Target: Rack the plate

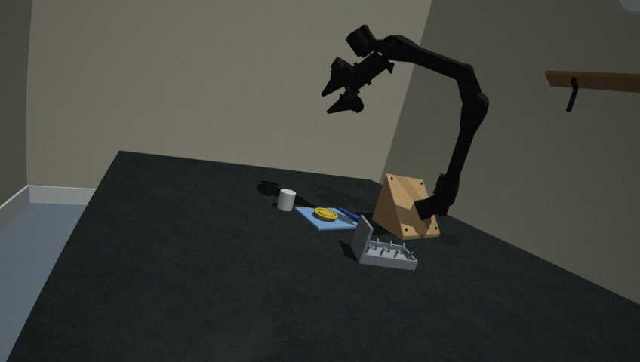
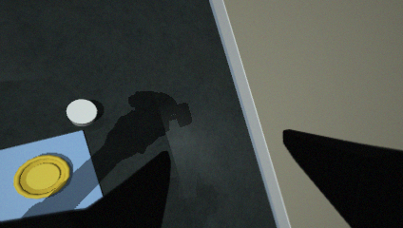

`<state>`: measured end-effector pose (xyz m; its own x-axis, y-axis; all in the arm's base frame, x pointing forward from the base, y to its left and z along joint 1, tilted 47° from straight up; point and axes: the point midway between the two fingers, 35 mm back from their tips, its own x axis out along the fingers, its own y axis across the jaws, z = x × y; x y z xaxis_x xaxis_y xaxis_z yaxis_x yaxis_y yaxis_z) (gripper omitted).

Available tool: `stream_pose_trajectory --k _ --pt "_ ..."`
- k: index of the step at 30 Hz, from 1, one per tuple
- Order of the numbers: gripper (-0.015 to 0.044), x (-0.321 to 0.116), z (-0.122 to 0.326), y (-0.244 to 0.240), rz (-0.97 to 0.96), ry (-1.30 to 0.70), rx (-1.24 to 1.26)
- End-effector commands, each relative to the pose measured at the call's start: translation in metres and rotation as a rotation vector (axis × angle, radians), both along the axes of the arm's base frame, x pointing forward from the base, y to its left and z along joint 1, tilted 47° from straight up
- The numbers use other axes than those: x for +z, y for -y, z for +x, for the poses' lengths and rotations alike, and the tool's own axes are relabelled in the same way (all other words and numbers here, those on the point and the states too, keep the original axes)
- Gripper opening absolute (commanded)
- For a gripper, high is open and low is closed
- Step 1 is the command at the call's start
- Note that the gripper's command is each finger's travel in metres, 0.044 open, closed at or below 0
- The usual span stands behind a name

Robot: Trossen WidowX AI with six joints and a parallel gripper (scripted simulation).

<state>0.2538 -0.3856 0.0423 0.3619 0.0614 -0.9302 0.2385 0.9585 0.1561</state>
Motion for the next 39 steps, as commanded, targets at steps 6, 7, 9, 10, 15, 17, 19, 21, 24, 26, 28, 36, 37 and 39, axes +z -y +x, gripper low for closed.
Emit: stream_pose_trajectory --k 6,7,9,10,15,17,19,21,24,26,28,36,37,39 --pt "0.0400 -0.010 0.020 -0.078 0.296 -0.037 0.107" --pt "0.0400 -0.009 0.022 -0.087 0.329 -0.042 0.116" --pt "0.0400 -0.008 0.025 -0.104 0.396 -0.054 0.134" --pt "0.0400 -0.007 0.027 -0.112 0.429 -0.061 0.142" --pt "0.0400 0.001 0.032 -0.153 0.592 -0.098 0.176" --pt "0.0400 0.005 0.034 -0.168 0.657 -0.116 0.185" --pt "0.0400 0.008 0.035 -0.178 0.699 -0.128 0.190" --pt "0.0400 0.008 0.035 -0.179 0.704 -0.130 0.191" --pt "0.0400 0.008 0.035 -0.179 0.704 -0.130 0.191" --pt "0.0400 0.007 0.036 -0.181 0.703 -0.129 0.193" --pt "0.0400 -0.008 0.040 -0.191 0.698 -0.128 0.209" --pt "0.0400 -0.076 0.047 -0.254 0.676 -0.122 0.291" --pt "0.0400 -0.076 0.049 -0.254 0.676 -0.122 0.292" --pt "0.0400 -0.076 0.049 -0.254 0.676 -0.122 0.292"
